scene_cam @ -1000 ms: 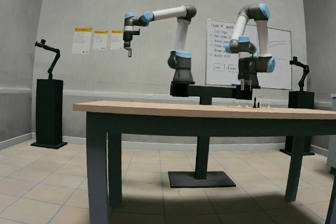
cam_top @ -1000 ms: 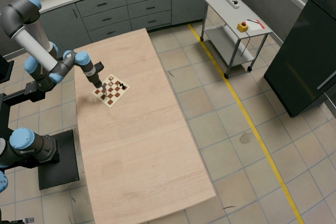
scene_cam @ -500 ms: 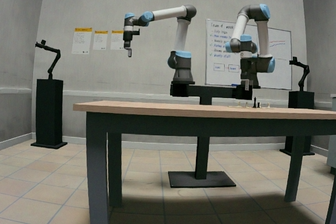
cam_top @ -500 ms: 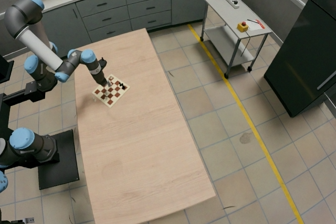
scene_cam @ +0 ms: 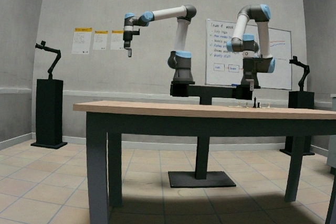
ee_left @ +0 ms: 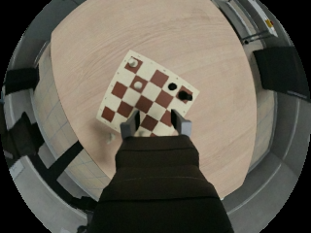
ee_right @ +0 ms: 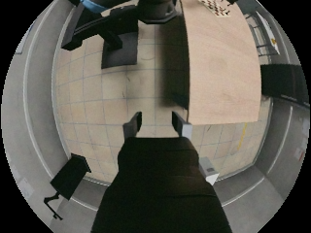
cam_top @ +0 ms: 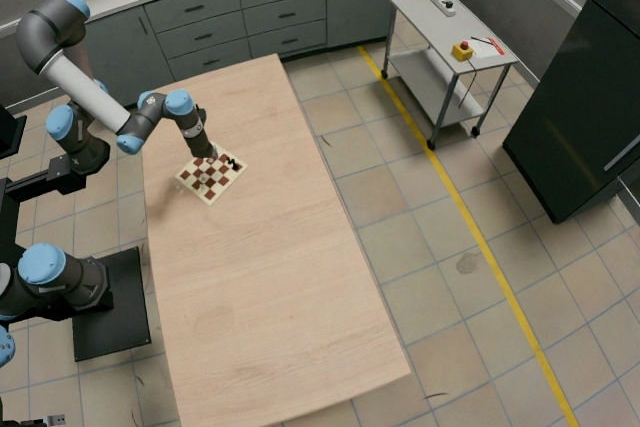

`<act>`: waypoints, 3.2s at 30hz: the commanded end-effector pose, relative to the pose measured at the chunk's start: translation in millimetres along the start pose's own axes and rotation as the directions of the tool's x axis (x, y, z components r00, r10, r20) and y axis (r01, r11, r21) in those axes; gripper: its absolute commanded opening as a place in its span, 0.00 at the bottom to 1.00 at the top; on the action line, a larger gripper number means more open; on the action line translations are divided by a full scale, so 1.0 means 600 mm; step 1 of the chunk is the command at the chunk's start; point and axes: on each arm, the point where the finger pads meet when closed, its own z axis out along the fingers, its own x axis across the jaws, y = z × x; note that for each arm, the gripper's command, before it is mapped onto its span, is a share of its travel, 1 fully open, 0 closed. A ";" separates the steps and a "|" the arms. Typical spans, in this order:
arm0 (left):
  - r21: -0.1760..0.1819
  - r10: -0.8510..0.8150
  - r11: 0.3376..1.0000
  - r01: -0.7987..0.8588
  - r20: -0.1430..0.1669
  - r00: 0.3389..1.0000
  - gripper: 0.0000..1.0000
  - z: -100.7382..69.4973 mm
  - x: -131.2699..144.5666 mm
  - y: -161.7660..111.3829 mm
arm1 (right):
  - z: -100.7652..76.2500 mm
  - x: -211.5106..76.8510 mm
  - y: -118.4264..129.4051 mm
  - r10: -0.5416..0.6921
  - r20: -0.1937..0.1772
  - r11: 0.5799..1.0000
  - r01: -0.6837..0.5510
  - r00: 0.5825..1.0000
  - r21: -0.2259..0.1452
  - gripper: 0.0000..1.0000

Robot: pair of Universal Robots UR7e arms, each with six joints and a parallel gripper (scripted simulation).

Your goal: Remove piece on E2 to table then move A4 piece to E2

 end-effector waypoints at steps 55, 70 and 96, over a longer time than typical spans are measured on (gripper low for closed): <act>0.003 -0.787 0.617 0.787 -0.002 0.617 0.73 0.010 0.075 -0.077 | -0.001 0.000 0.000 0.000 0.000 1.000 0.000 1.000 -0.001 1.00; 0.003 -0.787 0.617 0.787 -0.002 0.617 0.73 0.010 0.075 -0.077 | -0.001 0.000 0.000 0.000 0.000 1.000 0.000 1.000 -0.001 1.00; 0.003 -0.787 0.617 0.787 -0.002 0.617 0.73 0.049 0.075 -0.077 | -0.001 0.000 0.000 0.000 0.000 1.000 0.000 1.000 -0.001 1.00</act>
